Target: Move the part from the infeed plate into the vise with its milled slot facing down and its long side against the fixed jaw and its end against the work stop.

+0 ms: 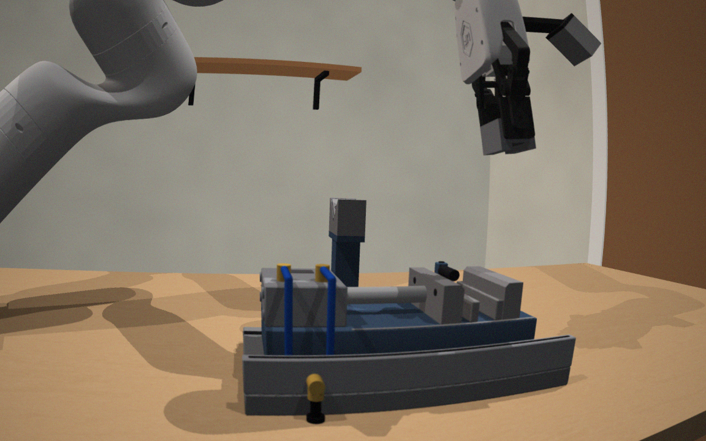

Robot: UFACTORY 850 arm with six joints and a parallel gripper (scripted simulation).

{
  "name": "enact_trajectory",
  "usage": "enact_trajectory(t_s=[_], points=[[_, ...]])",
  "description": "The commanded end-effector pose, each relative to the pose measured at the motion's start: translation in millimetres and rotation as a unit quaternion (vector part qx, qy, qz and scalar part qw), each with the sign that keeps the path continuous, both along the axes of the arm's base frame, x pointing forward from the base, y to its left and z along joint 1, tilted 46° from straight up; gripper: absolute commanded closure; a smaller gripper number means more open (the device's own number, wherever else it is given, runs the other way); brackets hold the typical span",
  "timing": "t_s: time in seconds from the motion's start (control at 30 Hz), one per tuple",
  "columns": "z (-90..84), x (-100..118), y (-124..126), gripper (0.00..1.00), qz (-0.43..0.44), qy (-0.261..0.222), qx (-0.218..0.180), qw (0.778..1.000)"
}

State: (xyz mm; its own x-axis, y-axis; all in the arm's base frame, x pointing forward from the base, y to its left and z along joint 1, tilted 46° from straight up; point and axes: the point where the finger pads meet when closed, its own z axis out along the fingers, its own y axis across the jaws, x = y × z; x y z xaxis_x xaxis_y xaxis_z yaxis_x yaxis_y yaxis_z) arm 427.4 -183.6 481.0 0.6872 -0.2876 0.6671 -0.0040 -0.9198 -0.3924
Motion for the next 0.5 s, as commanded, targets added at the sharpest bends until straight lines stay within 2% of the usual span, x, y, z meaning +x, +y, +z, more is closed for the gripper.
enact_trajectory(t_s=[0.0, 0.47], points=[[-4.7, -5.3, 0.6, 1.0, 0.024, 0.007, -0.013, 1.0], [-14.4, -16.3, 1.7, 1.0, 0.067, 0.021, -0.033, 0.997]])
